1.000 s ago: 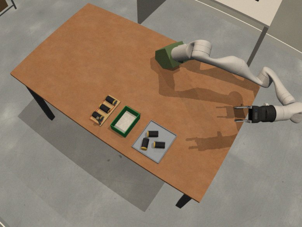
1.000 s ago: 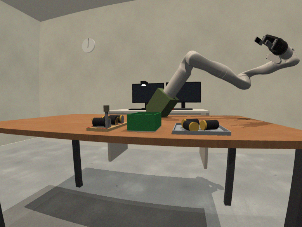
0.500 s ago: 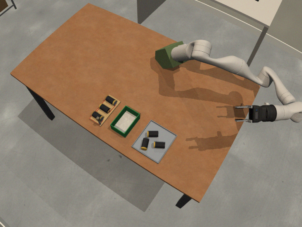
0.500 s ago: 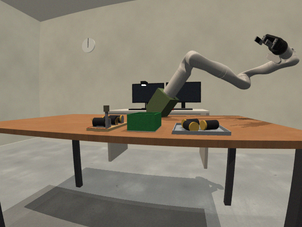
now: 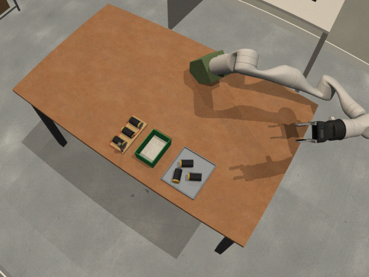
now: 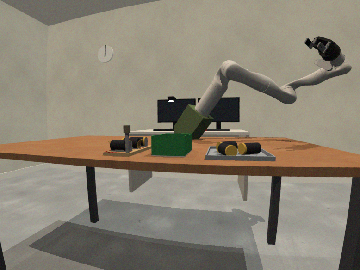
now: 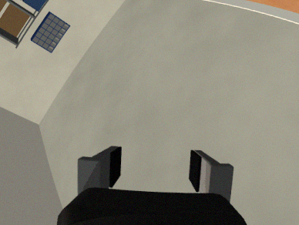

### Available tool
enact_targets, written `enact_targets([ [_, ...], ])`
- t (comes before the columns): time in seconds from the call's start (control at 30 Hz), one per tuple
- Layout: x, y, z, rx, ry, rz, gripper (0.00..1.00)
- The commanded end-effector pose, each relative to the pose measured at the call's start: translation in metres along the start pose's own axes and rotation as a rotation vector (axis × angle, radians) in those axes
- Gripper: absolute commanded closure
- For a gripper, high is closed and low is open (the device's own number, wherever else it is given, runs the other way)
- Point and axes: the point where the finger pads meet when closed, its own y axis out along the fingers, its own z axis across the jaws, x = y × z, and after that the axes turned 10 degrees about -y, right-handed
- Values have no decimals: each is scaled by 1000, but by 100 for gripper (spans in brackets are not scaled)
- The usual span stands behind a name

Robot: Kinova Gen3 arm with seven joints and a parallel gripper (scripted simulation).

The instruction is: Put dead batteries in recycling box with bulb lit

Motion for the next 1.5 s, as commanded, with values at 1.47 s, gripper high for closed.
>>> enact_targets([
  [1.47, 78, 109, -461, 677, 14, -341, 0],
])
